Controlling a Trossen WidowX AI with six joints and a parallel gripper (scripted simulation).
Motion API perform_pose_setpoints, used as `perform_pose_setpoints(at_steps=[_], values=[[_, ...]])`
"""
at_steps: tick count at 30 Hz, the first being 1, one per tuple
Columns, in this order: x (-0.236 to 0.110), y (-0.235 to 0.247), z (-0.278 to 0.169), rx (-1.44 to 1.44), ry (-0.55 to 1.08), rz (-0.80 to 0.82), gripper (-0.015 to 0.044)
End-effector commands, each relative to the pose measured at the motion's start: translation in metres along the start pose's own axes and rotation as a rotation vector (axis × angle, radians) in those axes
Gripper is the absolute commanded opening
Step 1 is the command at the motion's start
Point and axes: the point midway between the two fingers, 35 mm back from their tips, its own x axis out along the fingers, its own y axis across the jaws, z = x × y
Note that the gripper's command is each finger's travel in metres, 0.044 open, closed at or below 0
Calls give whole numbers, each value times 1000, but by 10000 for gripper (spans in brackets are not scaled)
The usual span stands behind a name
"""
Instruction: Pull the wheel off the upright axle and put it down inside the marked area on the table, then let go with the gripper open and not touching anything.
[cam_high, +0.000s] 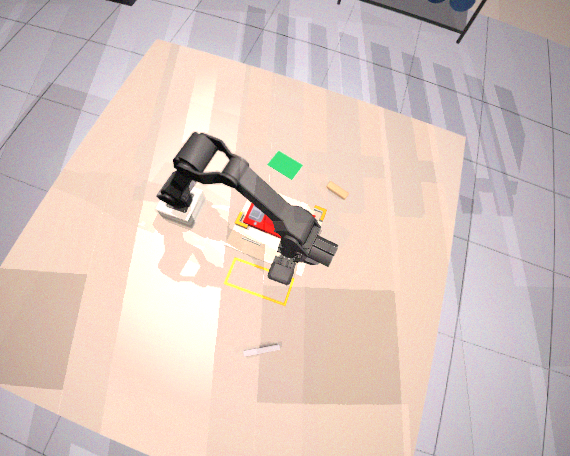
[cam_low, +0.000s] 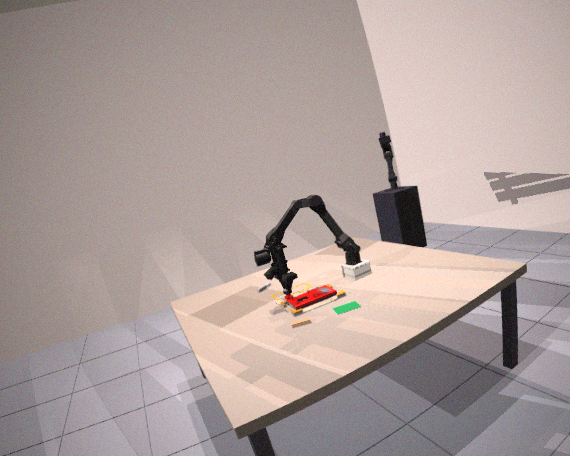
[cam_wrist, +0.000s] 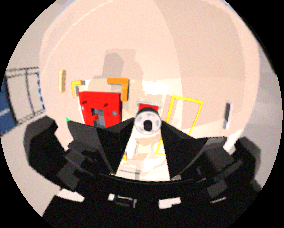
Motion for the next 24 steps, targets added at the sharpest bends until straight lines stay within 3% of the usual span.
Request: perform_pose_setpoints(at_steps=[1, 24], values=[[-5, 0, 1, -1, -5, -1, 0], [-13, 0, 1, -2, -7, -2, 0]])
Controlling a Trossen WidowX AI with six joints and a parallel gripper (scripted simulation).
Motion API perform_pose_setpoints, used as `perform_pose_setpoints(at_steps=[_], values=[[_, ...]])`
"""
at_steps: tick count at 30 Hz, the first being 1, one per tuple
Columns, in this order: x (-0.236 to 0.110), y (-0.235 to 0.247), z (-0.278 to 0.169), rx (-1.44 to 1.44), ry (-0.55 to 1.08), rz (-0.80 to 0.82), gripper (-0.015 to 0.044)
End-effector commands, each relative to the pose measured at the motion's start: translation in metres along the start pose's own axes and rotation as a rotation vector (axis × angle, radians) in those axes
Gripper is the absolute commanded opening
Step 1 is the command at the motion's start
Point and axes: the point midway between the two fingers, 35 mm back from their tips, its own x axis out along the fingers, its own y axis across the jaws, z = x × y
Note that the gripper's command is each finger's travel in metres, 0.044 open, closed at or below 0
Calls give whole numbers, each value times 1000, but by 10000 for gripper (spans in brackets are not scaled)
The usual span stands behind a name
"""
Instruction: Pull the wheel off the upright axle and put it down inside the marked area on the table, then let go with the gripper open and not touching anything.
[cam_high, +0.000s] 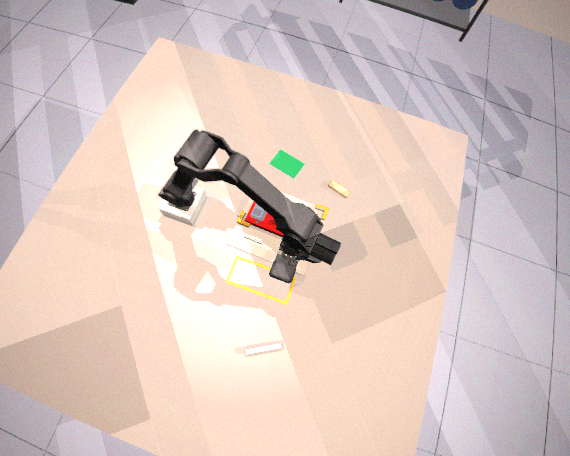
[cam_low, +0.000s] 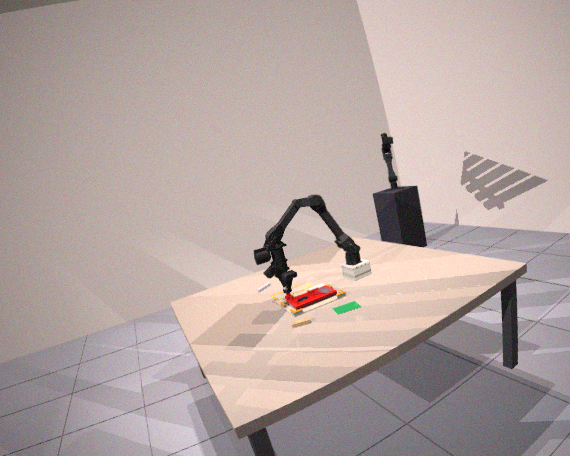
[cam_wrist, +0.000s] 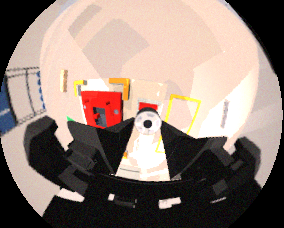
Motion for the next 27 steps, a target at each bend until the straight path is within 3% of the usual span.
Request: perform_pose_setpoints(at_steps=[1, 27], values=[[-7, 0, 2, -2, -11, -2, 0], [-15, 0, 1, -3, -14, -3, 0]])
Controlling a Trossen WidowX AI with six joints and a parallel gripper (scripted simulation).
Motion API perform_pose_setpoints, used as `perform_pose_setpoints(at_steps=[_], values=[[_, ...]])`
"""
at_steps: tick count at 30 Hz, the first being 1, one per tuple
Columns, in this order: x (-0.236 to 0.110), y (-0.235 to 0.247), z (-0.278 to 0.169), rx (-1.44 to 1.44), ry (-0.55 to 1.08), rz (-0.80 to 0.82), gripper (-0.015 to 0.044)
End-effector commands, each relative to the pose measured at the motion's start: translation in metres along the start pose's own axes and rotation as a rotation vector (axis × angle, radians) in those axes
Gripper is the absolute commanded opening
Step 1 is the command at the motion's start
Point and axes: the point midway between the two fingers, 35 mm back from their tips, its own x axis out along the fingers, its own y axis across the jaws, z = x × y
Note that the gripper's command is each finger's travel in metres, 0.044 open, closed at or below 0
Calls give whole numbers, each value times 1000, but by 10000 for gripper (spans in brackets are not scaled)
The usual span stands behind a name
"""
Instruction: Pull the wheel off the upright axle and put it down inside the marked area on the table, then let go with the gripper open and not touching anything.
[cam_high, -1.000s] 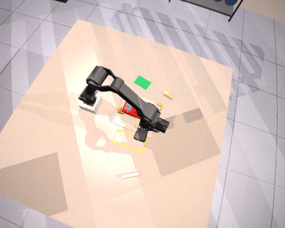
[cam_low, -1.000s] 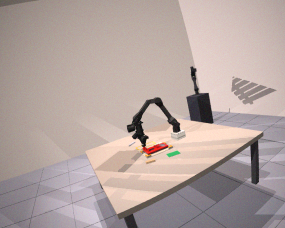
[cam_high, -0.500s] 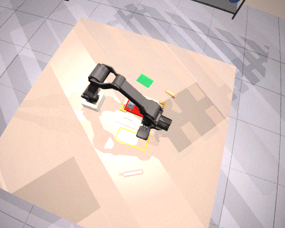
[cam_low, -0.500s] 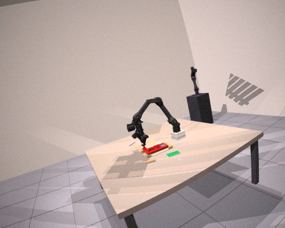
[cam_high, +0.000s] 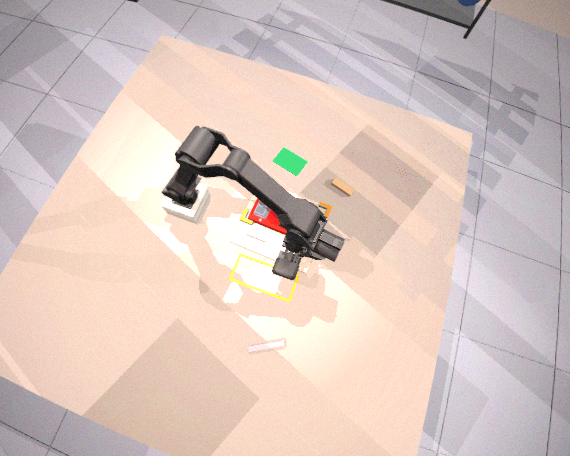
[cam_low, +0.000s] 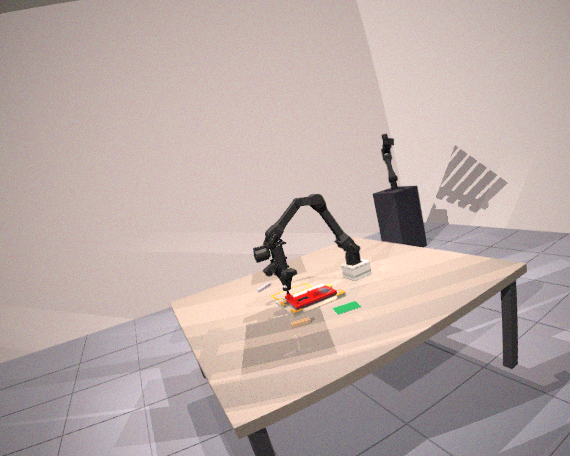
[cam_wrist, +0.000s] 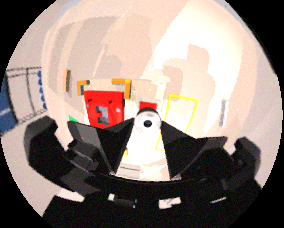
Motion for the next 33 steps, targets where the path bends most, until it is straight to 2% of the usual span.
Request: perform_pose_setpoints(at_steps=[1, 33], values=[[-6, 0, 2, -3, -10, -3, 0], [-21, 0, 1, -4, -13, -4, 0]])
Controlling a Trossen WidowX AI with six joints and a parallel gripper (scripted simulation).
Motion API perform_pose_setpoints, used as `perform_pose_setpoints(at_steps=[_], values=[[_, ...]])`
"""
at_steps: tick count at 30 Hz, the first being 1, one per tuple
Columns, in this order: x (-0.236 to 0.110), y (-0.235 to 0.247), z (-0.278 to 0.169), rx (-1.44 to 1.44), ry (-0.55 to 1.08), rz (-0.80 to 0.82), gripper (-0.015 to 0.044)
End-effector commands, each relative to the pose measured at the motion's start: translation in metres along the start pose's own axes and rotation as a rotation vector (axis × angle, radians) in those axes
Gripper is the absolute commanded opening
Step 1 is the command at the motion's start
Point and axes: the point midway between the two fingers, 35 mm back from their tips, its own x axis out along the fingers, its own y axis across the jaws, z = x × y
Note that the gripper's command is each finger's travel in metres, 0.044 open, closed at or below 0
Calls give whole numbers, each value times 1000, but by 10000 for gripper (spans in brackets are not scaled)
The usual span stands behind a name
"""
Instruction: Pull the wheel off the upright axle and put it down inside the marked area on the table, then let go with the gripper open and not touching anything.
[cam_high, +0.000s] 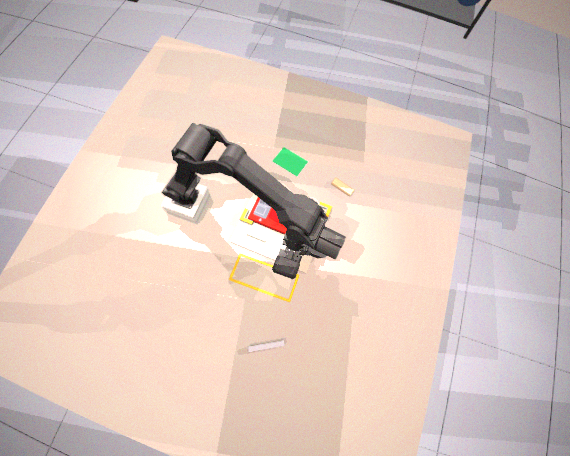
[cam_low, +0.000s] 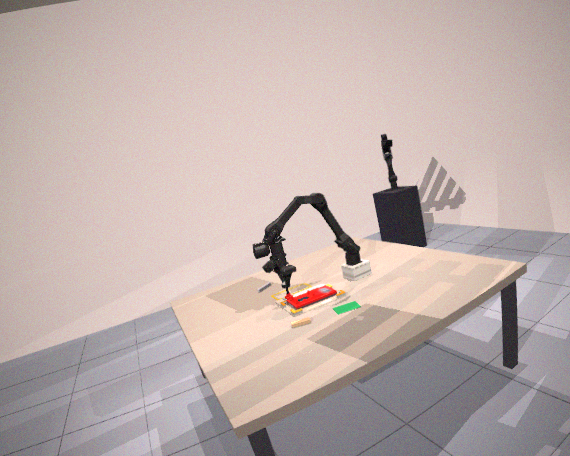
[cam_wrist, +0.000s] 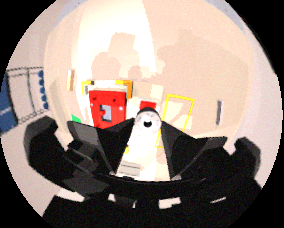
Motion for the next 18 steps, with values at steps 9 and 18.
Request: perform_pose_setpoints(at_steps=[9, 18], values=[[-36, 1, -3, -3, -6, -3, 0], [-31, -39, -21, -2, -1, -5, 0]])
